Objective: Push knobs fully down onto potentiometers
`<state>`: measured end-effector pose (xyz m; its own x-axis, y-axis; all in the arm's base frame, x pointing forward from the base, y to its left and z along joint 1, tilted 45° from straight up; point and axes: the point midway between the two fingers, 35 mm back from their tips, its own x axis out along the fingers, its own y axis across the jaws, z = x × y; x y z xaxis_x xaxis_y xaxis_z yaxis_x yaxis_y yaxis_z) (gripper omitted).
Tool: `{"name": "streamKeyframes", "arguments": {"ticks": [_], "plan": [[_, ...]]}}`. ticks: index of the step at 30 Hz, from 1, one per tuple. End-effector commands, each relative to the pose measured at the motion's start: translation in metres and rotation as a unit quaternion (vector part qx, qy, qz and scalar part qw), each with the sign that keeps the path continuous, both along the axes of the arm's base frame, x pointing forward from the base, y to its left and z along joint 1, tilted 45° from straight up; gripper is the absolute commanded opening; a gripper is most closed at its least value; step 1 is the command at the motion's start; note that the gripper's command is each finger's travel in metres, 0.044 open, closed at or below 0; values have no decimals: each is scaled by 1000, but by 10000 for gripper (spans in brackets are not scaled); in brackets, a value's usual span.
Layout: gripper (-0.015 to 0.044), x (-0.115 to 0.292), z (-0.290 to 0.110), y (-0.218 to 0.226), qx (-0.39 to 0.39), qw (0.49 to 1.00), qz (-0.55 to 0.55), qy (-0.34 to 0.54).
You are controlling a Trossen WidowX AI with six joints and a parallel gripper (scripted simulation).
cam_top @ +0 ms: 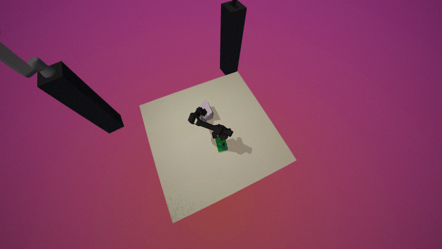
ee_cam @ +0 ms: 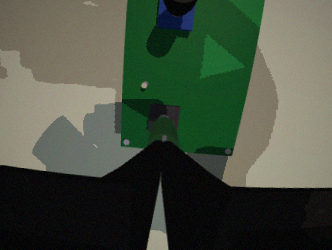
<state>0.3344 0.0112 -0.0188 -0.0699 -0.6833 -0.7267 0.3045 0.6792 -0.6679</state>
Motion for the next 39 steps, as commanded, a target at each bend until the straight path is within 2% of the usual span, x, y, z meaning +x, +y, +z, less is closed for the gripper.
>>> {"name": "streamKeyframes", "arguments": {"ticks": [1,39], "plan": [[0,0,-10,-13,-4,1000,-12,3],[0,0,-16,-18,-5,1000,-12,3]]}}
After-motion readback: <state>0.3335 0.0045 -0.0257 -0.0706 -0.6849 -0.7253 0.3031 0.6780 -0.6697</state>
